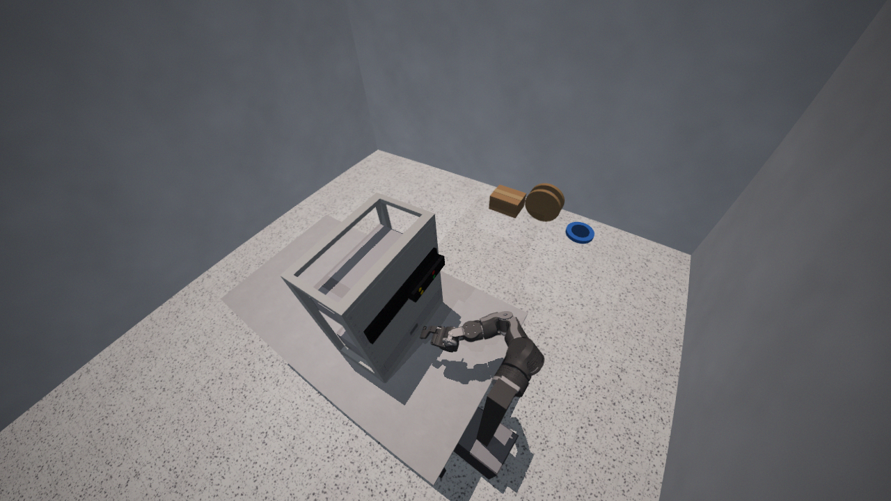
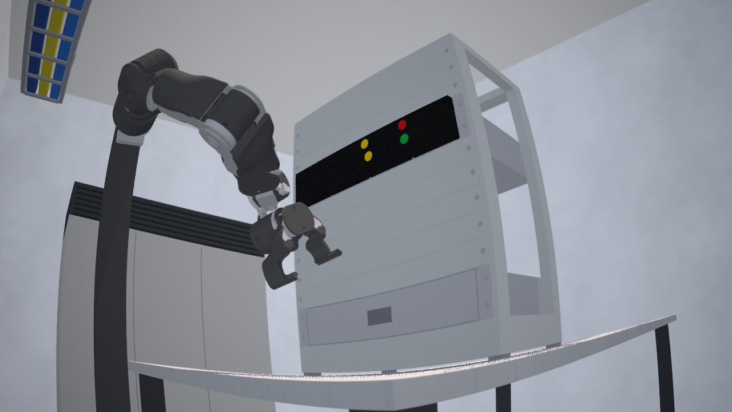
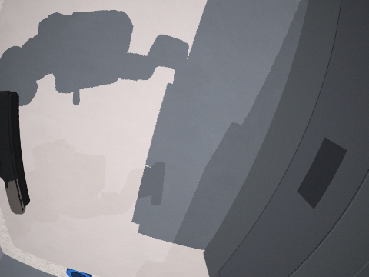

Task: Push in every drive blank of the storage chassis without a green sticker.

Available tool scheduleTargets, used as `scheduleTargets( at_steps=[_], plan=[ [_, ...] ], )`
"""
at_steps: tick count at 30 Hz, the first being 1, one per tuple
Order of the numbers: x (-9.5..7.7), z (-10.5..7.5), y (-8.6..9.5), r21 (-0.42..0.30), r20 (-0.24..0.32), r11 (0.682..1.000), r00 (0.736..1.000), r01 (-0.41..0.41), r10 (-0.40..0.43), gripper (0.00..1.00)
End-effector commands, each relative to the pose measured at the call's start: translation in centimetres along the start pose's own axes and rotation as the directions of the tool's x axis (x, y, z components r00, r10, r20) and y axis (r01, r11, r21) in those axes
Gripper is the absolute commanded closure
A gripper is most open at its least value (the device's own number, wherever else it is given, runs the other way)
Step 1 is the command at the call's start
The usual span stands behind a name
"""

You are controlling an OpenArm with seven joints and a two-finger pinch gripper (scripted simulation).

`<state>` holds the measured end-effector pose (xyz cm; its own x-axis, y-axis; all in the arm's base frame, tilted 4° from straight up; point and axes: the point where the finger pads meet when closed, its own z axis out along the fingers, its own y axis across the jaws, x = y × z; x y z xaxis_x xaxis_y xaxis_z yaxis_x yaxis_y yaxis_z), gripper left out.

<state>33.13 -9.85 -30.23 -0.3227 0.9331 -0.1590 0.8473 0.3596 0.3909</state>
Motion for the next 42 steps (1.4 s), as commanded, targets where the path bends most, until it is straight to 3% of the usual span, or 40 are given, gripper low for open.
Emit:
scheduleTargets(
  at_steps=[1,42],
  plan=[
    [-0.03,-0.08,0.13,-0.004,0.000,1.000,1.000,-0.001,0.001,0.00],
    [0.19,-0.28,0.39,-0.024,-0.018,1.000,1.000,-0.009,0.008,0.00]
  ],
)
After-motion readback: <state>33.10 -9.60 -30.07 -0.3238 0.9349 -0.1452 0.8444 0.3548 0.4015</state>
